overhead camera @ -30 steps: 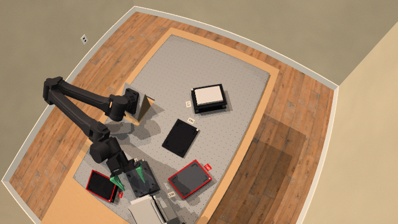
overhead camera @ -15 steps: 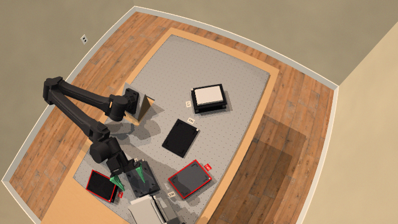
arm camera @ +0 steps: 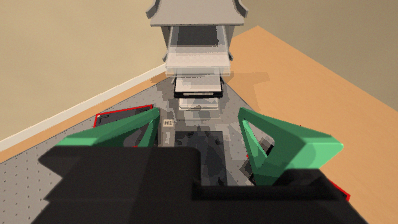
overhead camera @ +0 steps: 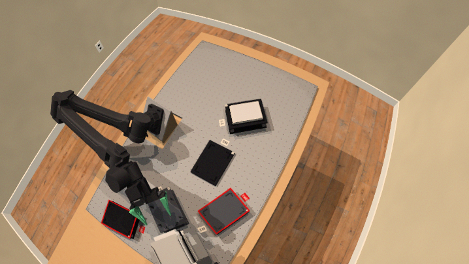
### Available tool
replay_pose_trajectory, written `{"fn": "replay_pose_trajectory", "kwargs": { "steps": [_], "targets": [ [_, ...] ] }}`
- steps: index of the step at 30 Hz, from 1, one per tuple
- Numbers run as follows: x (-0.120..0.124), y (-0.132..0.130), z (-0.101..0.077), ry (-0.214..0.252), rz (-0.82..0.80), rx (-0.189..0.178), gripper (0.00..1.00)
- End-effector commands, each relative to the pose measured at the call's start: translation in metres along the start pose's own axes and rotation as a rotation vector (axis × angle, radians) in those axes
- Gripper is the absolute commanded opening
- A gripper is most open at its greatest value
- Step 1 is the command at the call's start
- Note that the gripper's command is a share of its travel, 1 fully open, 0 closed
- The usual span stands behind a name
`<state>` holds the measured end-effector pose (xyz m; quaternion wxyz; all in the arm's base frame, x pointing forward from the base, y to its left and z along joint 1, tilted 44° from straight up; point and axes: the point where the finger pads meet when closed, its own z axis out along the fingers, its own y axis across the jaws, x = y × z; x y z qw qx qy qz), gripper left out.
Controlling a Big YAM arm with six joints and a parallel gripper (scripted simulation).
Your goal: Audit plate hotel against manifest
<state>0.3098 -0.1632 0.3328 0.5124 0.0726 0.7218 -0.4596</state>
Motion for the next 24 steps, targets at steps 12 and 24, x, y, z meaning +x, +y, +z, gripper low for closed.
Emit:
{"fn": "replay_pose_trajectory", "kwargs": {
  "steps": [12,24],
  "targets": [
    [-0.015,-0.009,0.001,-0.021,0.016,0.013,1.00],
    [0.002,-0.003,-0.004,0.004,-0.009,0.005,1.00]
  ]
}}
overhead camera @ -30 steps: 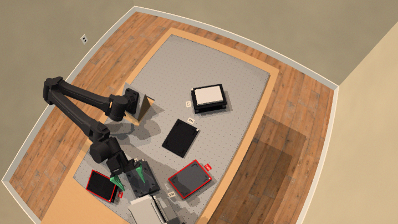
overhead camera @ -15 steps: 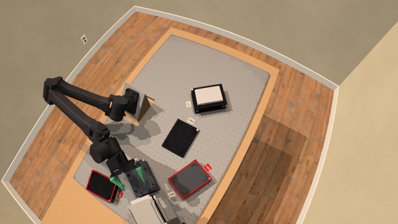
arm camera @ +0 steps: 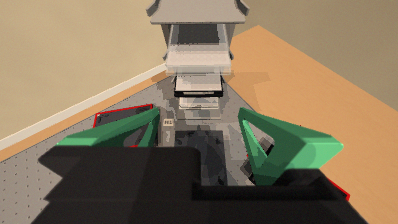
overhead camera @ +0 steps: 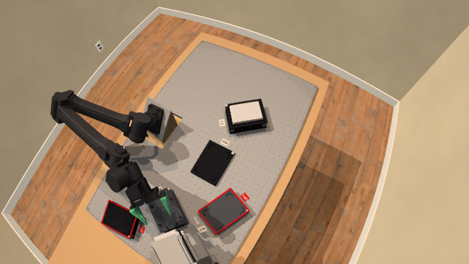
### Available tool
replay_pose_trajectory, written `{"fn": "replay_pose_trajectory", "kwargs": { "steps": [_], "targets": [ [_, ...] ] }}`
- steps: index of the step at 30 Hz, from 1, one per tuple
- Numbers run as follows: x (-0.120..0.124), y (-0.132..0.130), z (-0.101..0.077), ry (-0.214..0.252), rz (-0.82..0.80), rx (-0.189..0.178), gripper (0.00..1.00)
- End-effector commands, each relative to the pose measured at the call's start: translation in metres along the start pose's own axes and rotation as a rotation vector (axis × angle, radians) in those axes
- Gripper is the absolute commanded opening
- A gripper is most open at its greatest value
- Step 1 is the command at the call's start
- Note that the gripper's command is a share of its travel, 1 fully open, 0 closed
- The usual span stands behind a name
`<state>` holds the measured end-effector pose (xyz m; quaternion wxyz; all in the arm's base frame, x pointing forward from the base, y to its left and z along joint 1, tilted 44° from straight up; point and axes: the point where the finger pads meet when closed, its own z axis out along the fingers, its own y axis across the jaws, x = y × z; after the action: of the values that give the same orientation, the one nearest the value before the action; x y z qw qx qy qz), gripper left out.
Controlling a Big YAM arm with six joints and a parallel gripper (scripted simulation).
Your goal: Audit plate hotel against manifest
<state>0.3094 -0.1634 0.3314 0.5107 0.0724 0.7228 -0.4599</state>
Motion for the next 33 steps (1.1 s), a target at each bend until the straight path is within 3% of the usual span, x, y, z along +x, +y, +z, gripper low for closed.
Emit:
{"fn": "replay_pose_trajectory", "kwargs": {
  "steps": [1,5,6,7,17,18,19,33],
  "targets": [
    [0.000,-0.001,-0.006,-0.006,-0.006,-0.002,1.00],
    [0.000,0.000,-0.010,-0.009,-0.005,-0.007,1.00],
    [-0.010,-0.007,-0.011,-0.023,0.010,0.003,1.00],
    [0.002,0.000,-0.012,-0.009,-0.003,-0.007,1.00],
    [0.011,0.000,-0.026,-0.008,0.008,-0.007,1.00],
    [0.012,0.000,-0.025,-0.012,0.007,-0.009,1.00],
    [0.012,-0.008,-0.022,-0.017,0.023,0.019,1.00],
    [0.033,-0.003,-0.010,-0.005,-0.005,0.012,1.00]
  ]
}}
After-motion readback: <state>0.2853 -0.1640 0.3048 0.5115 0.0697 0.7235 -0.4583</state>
